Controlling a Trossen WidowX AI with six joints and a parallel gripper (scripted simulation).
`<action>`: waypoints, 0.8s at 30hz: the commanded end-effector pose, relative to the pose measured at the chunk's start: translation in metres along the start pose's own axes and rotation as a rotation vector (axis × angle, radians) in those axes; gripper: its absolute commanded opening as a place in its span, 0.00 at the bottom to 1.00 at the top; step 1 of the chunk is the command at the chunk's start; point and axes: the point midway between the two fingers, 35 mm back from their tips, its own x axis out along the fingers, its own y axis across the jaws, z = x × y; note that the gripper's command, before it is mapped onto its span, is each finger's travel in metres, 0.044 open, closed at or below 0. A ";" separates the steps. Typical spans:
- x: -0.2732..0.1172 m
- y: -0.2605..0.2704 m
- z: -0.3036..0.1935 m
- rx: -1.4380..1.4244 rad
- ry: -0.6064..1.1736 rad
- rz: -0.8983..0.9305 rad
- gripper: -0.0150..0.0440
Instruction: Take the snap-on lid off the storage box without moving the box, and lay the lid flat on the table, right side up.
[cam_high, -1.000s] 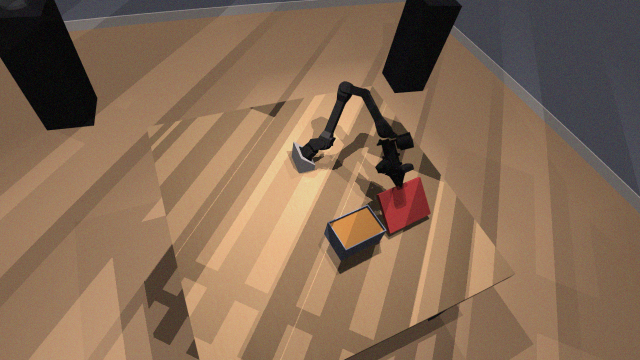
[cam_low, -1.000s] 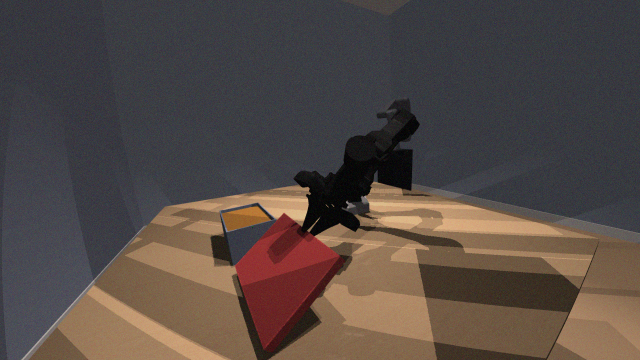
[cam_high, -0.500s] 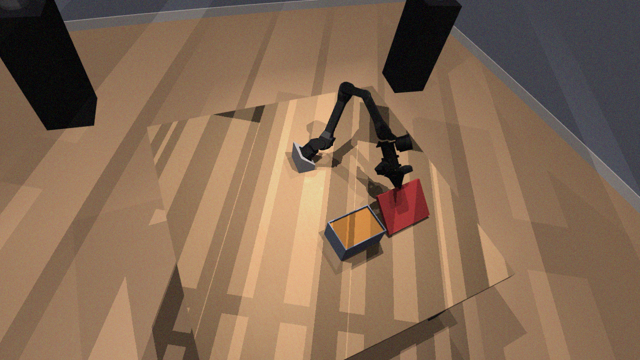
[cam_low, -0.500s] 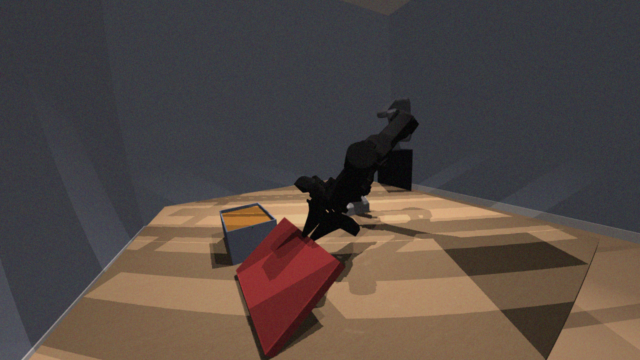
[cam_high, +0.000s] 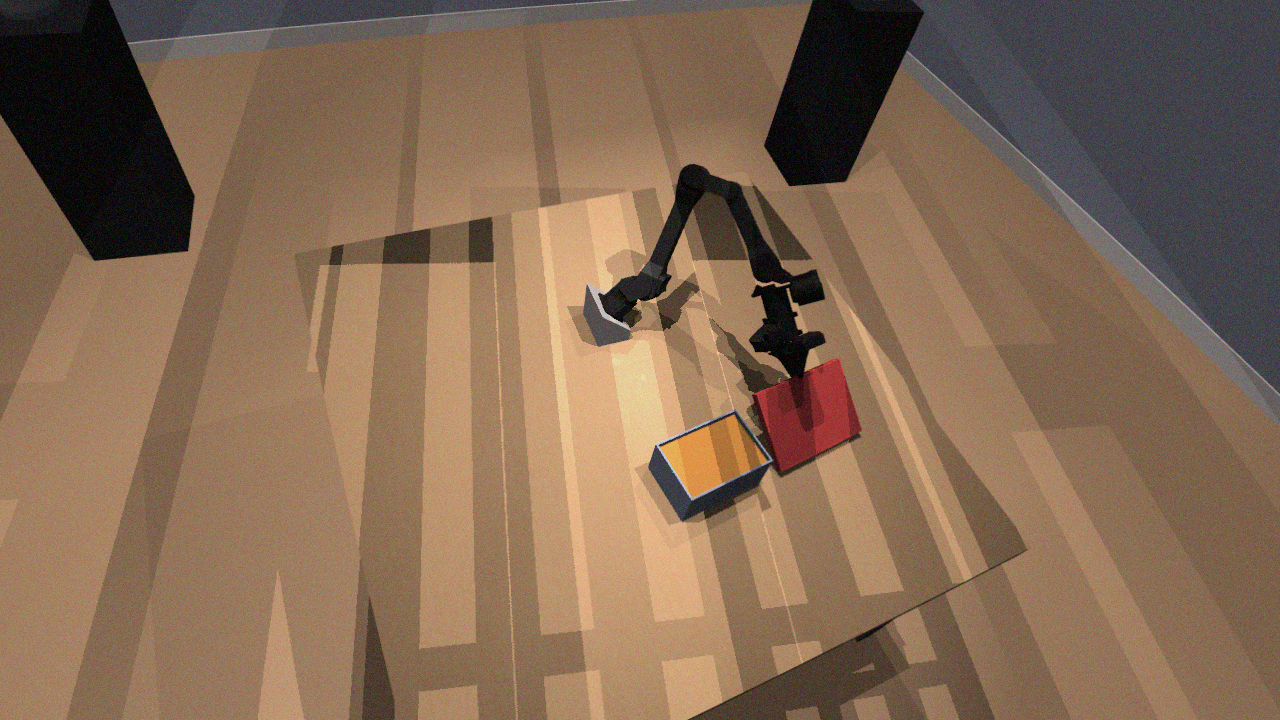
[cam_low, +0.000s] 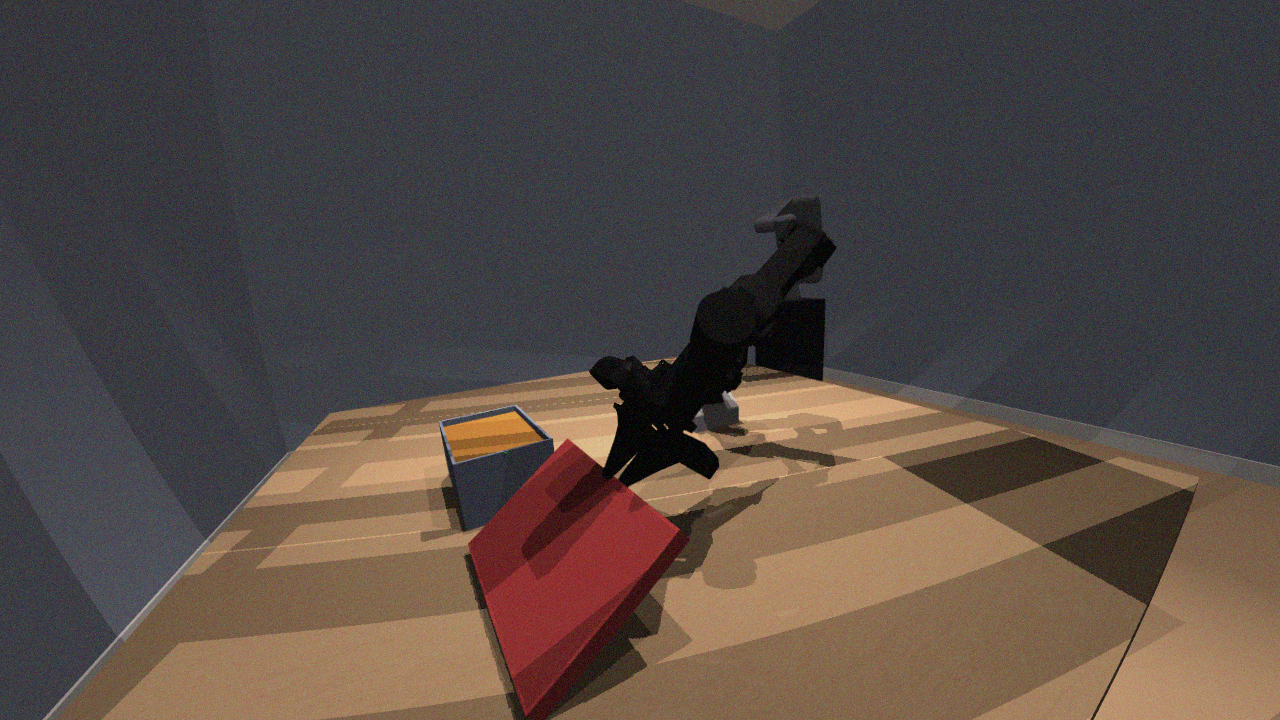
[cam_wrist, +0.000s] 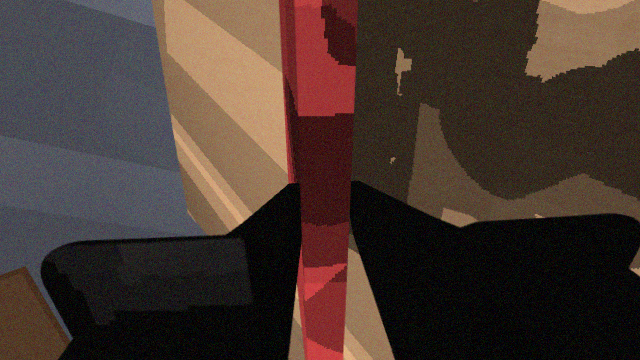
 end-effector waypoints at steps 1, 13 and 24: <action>0.004 -0.006 0.001 0.003 -0.001 -0.012 0.25; 0.010 -0.014 0.001 0.003 -0.001 -0.012 0.25; 0.016 -0.021 0.001 0.003 -0.001 -0.013 0.25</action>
